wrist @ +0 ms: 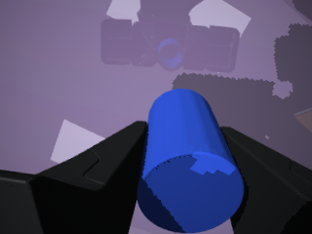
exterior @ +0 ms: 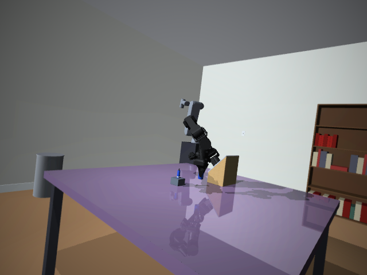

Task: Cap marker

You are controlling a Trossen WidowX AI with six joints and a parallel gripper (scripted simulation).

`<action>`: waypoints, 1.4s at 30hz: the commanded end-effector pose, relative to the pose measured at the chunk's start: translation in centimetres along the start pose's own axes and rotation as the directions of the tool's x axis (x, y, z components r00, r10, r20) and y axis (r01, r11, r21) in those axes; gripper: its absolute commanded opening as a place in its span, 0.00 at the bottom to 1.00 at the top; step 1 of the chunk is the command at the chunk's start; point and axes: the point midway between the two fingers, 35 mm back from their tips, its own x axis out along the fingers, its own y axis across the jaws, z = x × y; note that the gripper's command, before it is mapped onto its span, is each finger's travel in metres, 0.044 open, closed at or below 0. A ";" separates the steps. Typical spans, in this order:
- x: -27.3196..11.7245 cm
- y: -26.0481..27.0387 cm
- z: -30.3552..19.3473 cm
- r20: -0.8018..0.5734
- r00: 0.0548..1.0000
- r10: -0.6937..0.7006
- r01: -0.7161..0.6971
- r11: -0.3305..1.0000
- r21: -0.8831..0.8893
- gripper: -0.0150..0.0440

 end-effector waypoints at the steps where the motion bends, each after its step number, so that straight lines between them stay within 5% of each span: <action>1: -0.6 -0.3 1.6 0.002 1.000 0.004 -0.004 1.000 -0.002 0.25; 42: -4.4 -6.7 15.1 0.014 1.000 -0.004 0.004 1.000 -0.002 0.25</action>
